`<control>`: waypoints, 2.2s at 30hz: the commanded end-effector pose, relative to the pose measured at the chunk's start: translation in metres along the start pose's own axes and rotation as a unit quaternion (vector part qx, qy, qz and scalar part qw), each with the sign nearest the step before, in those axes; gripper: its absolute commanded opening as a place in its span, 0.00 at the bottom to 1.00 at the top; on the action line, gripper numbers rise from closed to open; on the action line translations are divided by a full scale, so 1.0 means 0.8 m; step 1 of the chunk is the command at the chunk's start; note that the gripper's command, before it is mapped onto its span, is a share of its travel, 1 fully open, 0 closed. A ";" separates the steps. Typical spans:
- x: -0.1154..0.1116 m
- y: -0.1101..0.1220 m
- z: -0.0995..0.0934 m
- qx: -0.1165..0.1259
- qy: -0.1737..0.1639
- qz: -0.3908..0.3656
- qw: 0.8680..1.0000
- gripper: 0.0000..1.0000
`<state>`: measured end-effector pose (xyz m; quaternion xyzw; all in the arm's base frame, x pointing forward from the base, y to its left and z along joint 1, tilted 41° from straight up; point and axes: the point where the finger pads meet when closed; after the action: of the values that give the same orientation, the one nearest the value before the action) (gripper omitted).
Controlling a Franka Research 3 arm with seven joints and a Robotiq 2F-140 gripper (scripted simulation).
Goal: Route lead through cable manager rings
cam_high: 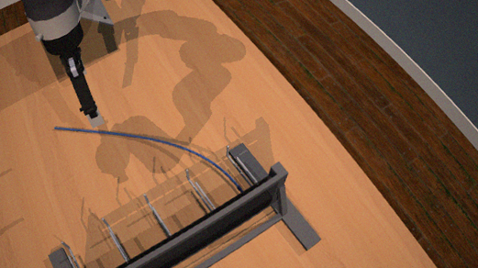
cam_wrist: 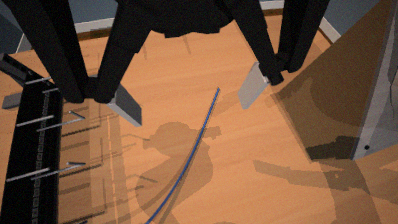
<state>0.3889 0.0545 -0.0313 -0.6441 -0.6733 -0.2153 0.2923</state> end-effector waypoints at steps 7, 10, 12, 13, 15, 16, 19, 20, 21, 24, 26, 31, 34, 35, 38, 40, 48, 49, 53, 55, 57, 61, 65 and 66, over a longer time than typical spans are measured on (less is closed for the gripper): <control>-0.007 0.004 -0.003 -0.007 -0.009 0.049 0.999 1.00; -0.007 0.004 -0.003 -0.007 -0.009 0.049 0.999 1.00; -0.007 0.004 -0.003 -0.007 -0.009 0.049 0.999 1.00; -0.007 0.004 -0.003 -0.007 -0.009 0.049 0.999 1.00; -0.007 0.004 -0.003 -0.007 -0.009 0.049 0.999 1.00; -0.007 0.004 -0.003 -0.007 -0.009 0.049 0.999 1.00; -0.007 0.004 -0.003 -0.007 -0.009 0.049 0.999 1.00; -0.007 0.004 -0.003 -0.007 -0.009 0.049 0.999 1.00; -0.007 0.004 -0.003 -0.007 -0.009 0.049 0.999 1.00; -0.007 0.004 -0.003 -0.007 -0.009 0.049 0.999 0.00; -0.007 0.004 -0.003 -0.007 -0.009 0.049 0.999 0.00; -0.007 0.004 -0.003 -0.007 -0.009 0.049 0.999 0.00; -0.007 0.004 -0.003 -0.007 -0.009 0.049 0.999 0.00; -0.007 0.004 -0.003 -0.007 -0.009 0.049 0.999 0.00; -0.007 0.004 -0.003 -0.007 -0.009 0.049 0.999 0.00; -0.007 0.004 -0.003 -0.007 -0.009 0.049 0.999 0.00; -0.007 0.004 -0.003 -0.007 -0.009 0.049 0.999 0.00; -0.007 0.004 -0.003 -0.007 -0.009 0.049 0.999 0.00; -0.007 0.004 -0.003 -0.007 -0.009 0.049 0.999 0.00; -0.007 0.004 -0.003 -0.007 -0.009 0.049 0.999 0.00; -0.007 0.004 -0.003 -0.007 -0.009 0.049 0.999 0.00; -0.008 -0.009 -0.003 -0.007 -0.009 0.138 0.990 0.00; -0.009 -0.030 -0.002 -0.008 -0.007 0.245 0.969 0.00; -0.009 -0.030 -0.002 -0.008 -0.007 0.261 0.965 0.00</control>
<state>0.3687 0.0473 -0.0333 -0.7350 -0.5779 -0.1699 0.3112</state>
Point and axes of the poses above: the point where the finger pads meet when closed, its own z axis out along the fingers, its own y axis across the jaws, x = y × z, and after that the axes turned 4 degrees about z, right-handed
